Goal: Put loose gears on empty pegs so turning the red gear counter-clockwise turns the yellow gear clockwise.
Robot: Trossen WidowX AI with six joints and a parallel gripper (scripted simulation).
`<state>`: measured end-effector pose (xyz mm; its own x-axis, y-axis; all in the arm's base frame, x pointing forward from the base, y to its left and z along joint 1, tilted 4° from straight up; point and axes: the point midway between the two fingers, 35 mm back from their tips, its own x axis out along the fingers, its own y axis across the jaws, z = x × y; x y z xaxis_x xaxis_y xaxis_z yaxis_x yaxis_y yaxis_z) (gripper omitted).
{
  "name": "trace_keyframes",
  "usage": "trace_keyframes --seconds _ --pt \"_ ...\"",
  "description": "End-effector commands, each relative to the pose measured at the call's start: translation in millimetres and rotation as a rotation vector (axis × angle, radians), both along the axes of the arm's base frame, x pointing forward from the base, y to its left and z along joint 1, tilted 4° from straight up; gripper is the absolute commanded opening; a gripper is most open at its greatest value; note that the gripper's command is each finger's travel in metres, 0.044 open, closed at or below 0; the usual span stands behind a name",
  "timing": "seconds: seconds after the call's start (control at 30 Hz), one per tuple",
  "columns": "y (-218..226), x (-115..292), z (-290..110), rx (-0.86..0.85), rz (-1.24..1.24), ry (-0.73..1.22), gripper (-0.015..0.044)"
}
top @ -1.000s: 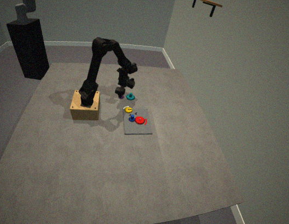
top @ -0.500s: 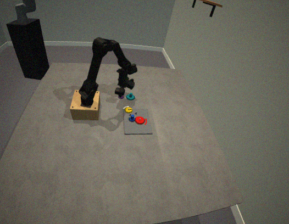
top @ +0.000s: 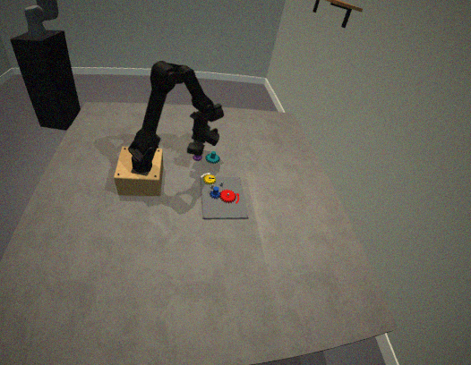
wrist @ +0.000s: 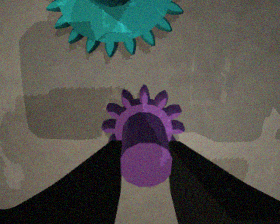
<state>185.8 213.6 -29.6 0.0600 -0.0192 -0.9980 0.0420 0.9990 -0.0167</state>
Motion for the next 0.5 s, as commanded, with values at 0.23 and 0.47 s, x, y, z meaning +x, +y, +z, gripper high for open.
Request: trace_keyframes --seconds 0.23,0.47 --pt "1.4 0.7 12.9 -0.005 0.003 -0.001 0.0000" --pt "4.5 1.2 35.6 -0.005 0.003 -0.001 0.0000"
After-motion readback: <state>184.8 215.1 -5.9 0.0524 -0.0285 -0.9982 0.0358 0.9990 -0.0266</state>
